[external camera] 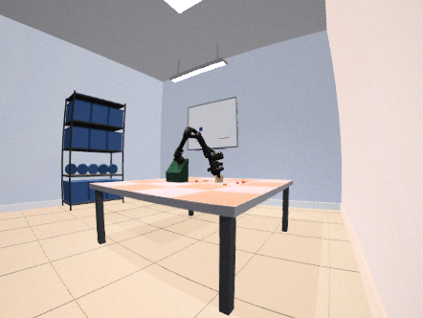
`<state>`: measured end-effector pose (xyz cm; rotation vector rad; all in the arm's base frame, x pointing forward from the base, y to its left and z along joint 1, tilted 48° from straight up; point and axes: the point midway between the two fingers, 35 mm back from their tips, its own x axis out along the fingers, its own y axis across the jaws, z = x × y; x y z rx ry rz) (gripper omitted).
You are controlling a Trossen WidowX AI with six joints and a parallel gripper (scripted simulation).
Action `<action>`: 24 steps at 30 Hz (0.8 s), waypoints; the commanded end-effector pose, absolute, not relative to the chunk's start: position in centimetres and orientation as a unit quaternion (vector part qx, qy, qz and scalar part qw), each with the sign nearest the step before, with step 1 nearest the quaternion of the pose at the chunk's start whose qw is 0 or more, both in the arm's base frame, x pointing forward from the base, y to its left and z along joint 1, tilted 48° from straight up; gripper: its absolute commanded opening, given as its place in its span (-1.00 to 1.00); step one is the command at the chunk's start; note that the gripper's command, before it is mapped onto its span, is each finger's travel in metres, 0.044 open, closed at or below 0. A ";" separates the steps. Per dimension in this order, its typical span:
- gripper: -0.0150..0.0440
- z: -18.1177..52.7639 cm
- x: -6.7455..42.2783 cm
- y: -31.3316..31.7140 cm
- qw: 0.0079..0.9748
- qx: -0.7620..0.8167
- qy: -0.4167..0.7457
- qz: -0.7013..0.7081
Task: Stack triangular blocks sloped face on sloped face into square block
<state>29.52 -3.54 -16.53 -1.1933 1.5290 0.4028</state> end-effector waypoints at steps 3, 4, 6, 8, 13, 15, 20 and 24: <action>0.31 -16.5 29.5 -3.5 0.548 -0.504 0.646 0.170; 0.40 -16.5 29.5 -3.5 0.548 -0.504 0.646 0.170; 0.58 -16.5 29.5 -3.5 0.548 -0.504 0.646 0.170; 0.75 -16.5 29.5 -3.5 0.548 -0.504 0.646 0.170; 1.00 -16.5 29.5 -3.5 0.548 -0.504 0.646 0.170; 1.00 -16.5 29.5 -3.5 0.548 -0.504 0.646 0.170; 1.00 -15.0 29.6 -2.6 0.549 -0.503 0.645 0.171; 1.00 -10.0 29.2 0.1 0.549 -0.503 0.645 0.172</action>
